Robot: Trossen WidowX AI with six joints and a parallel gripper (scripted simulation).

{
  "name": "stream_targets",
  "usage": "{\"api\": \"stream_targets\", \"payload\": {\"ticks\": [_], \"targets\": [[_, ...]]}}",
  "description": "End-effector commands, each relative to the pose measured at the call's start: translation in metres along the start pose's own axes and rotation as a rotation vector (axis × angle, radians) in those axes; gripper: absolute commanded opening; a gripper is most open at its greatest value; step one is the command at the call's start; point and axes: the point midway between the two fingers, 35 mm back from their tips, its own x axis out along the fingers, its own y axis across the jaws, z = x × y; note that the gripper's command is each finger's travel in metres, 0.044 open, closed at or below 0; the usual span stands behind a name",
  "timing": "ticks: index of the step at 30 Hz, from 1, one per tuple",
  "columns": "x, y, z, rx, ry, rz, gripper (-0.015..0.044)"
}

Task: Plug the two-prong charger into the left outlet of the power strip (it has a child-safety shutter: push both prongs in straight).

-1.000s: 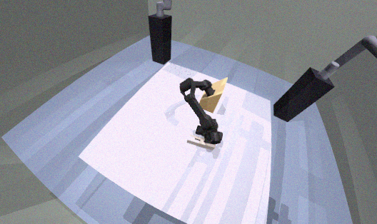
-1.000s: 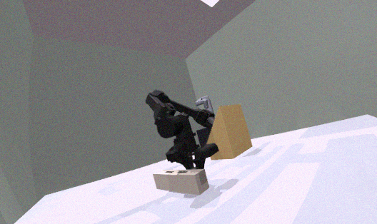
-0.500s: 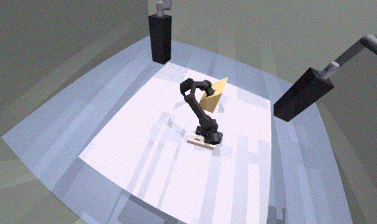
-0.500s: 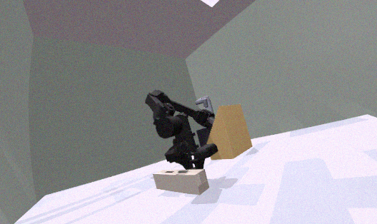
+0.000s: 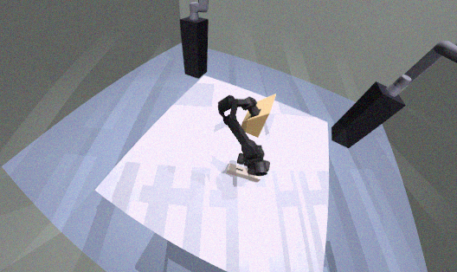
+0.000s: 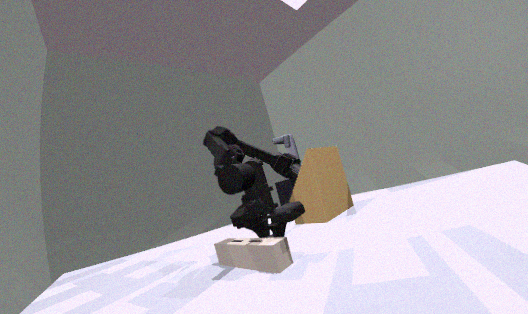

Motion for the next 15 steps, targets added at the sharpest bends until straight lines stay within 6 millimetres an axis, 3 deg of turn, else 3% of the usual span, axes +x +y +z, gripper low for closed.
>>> {"api": "stream_targets", "payload": {"ticks": [1,15], "targets": [[-0.0009,-0.0004,0.0039,0.000,-0.007,-0.002,0.0000],[-0.0015,-0.0004,0.0096,0.000,-0.008,-0.002,0.0000]]}}
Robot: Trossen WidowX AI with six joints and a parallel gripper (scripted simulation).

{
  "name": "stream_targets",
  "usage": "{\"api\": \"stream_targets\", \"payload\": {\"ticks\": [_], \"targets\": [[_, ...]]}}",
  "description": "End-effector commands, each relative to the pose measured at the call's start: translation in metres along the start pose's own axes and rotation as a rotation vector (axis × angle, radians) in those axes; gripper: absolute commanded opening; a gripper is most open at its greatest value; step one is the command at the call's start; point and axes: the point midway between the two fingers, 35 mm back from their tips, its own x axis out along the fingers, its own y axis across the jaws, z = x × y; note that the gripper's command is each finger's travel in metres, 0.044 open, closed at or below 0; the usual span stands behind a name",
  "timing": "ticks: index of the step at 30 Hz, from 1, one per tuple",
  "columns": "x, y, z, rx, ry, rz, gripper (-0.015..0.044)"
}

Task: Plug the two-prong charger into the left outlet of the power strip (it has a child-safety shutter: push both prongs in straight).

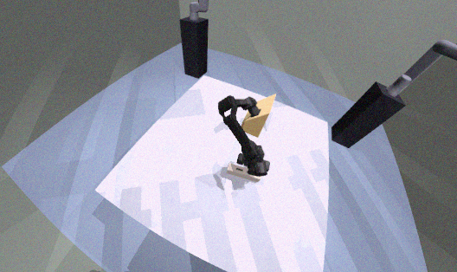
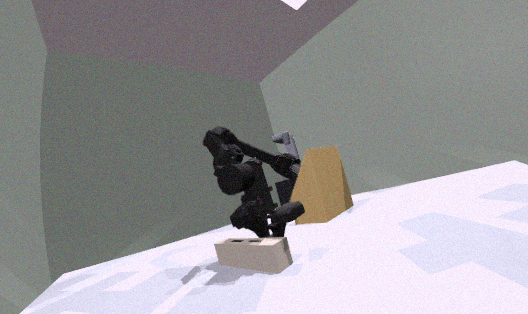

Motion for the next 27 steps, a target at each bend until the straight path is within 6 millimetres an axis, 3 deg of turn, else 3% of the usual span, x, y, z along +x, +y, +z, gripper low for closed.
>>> {"api": "stream_targets", "payload": {"ticks": [1,27], "targets": [[-0.001,0.000,0.009,0.012,-0.018,0.002,0.0000],[-0.002,-0.001,0.020,0.012,-0.018,0.002,0.0000]]}}
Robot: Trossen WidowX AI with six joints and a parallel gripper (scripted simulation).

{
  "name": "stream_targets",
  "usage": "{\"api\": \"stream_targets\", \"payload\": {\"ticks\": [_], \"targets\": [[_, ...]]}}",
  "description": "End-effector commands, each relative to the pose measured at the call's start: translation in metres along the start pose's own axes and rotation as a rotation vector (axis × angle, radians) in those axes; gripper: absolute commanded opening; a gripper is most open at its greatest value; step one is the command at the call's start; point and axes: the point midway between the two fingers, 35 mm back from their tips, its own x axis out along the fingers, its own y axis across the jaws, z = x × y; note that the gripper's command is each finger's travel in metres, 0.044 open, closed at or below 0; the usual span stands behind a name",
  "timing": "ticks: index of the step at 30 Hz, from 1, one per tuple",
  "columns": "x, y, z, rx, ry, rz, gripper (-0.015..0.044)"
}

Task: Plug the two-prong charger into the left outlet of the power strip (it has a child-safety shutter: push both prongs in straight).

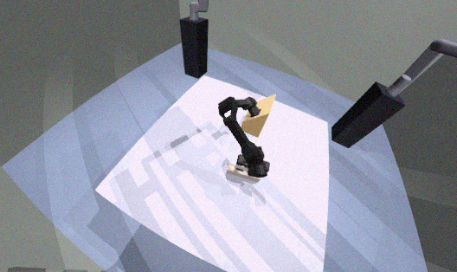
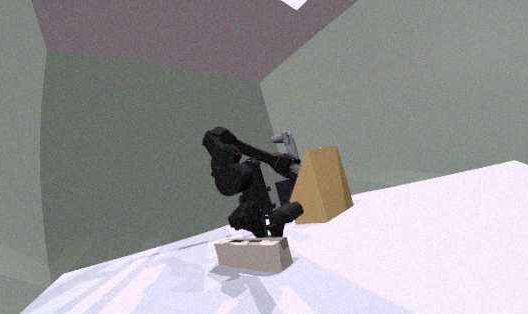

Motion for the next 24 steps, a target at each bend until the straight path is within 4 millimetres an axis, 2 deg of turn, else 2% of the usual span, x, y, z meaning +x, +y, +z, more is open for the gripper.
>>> {"api": "stream_targets", "payload": {"ticks": [1,24], "targets": [[-0.0015,-0.0006,0.0137,0.027,-0.027,0.005,0.0000],[-0.0007,-0.0007,0.0111,0.027,-0.027,0.005,0.0000]]}}
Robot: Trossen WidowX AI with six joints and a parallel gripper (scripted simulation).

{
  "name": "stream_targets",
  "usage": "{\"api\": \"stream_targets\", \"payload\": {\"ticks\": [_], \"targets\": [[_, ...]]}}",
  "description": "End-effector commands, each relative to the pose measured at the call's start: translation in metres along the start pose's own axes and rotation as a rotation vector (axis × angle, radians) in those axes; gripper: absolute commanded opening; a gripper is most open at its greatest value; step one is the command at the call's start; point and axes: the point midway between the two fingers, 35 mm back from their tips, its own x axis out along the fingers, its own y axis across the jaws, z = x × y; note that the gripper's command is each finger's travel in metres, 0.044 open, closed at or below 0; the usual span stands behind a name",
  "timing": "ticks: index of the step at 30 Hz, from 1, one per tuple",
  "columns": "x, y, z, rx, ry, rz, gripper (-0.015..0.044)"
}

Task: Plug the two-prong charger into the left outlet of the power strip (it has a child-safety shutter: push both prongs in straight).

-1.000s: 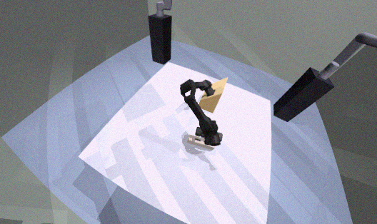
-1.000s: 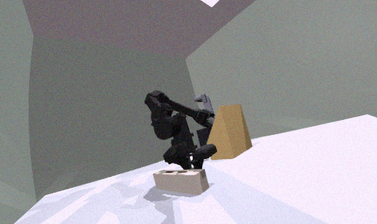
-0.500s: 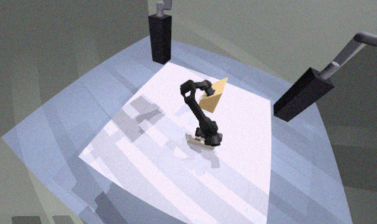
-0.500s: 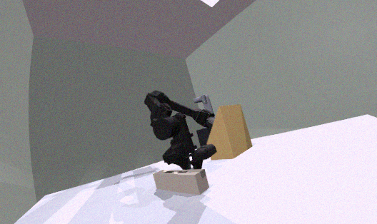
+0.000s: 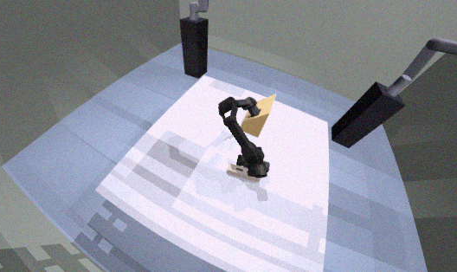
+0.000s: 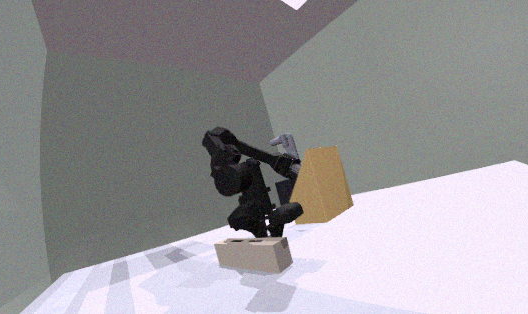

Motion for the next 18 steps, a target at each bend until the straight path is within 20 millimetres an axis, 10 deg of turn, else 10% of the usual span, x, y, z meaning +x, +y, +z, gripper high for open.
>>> {"api": "stream_targets", "payload": {"ticks": [1,18], "targets": [[-0.0008,-0.0007,0.0093,0.026,-0.026,0.006,0.0000],[-0.0003,-0.0007,0.0071,0.026,-0.025,0.006,0.0000]]}}
